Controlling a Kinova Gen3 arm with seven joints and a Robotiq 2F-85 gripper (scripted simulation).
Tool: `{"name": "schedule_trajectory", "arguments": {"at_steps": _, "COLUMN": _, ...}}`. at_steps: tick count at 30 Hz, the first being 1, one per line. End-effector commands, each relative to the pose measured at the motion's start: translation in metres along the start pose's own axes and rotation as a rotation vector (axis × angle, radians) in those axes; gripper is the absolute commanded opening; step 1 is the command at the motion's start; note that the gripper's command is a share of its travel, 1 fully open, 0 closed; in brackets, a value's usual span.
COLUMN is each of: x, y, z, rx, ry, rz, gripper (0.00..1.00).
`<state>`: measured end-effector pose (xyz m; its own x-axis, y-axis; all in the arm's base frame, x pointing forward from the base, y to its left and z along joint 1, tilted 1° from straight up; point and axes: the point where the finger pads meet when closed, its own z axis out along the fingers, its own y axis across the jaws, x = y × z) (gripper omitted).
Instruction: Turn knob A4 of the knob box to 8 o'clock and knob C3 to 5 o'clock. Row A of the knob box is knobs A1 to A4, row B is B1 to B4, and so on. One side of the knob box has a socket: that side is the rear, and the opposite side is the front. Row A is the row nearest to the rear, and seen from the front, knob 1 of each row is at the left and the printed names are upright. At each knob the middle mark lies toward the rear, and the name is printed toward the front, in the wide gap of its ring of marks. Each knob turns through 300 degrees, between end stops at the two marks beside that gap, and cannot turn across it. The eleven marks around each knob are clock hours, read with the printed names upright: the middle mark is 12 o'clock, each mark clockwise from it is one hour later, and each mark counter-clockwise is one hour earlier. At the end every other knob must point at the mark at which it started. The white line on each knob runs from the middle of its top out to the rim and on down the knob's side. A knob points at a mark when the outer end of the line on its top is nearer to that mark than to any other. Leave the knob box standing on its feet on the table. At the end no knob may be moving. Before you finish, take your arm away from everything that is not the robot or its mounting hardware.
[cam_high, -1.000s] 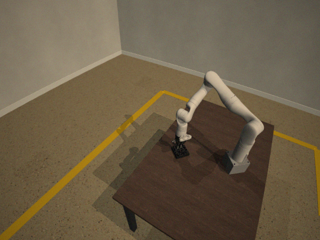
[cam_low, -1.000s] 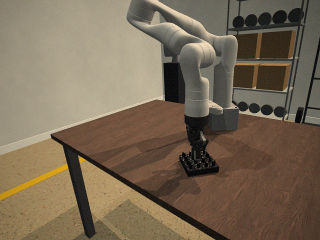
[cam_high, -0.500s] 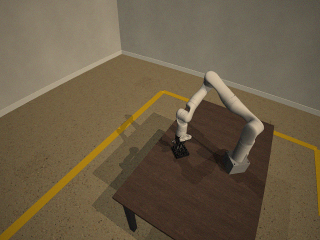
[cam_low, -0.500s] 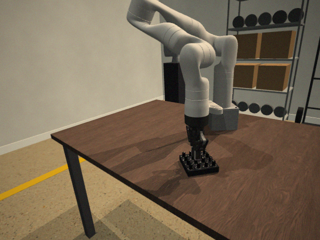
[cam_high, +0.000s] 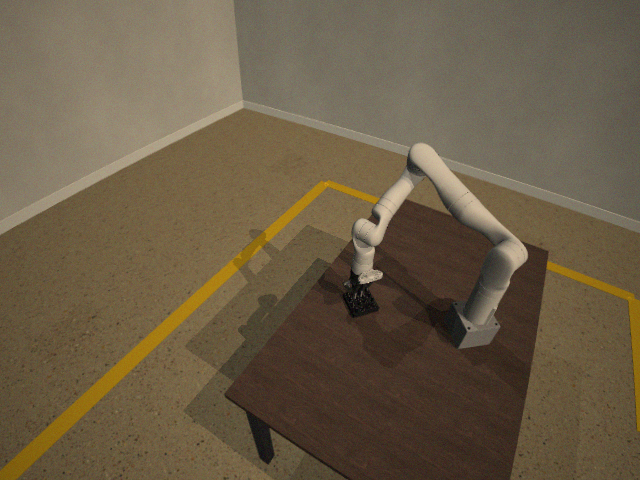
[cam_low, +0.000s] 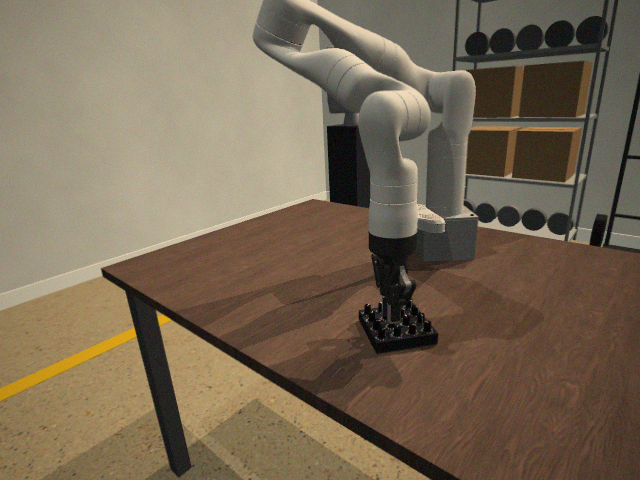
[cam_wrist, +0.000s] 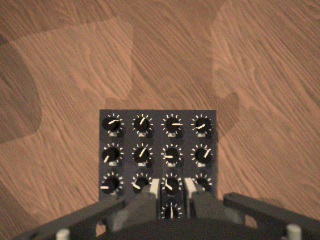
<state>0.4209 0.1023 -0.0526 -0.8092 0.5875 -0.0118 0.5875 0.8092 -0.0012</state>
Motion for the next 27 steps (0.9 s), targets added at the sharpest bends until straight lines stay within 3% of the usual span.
{"name": "schedule_trajectory", "arguments": {"at_steps": 1, "x": 0.0009, "y": 0.0003, "z": 0.0022, "rx": 0.000, "ry": 0.002, "rz": -0.001, "gripper": 0.19}}
{"name": "schedule_trajectory", "arguments": {"at_steps": 27, "x": 0.0009, "y": 0.0003, "z": 0.0075, "rx": 0.000, "ry": 0.002, "rz": -0.001, "gripper": 0.19}}
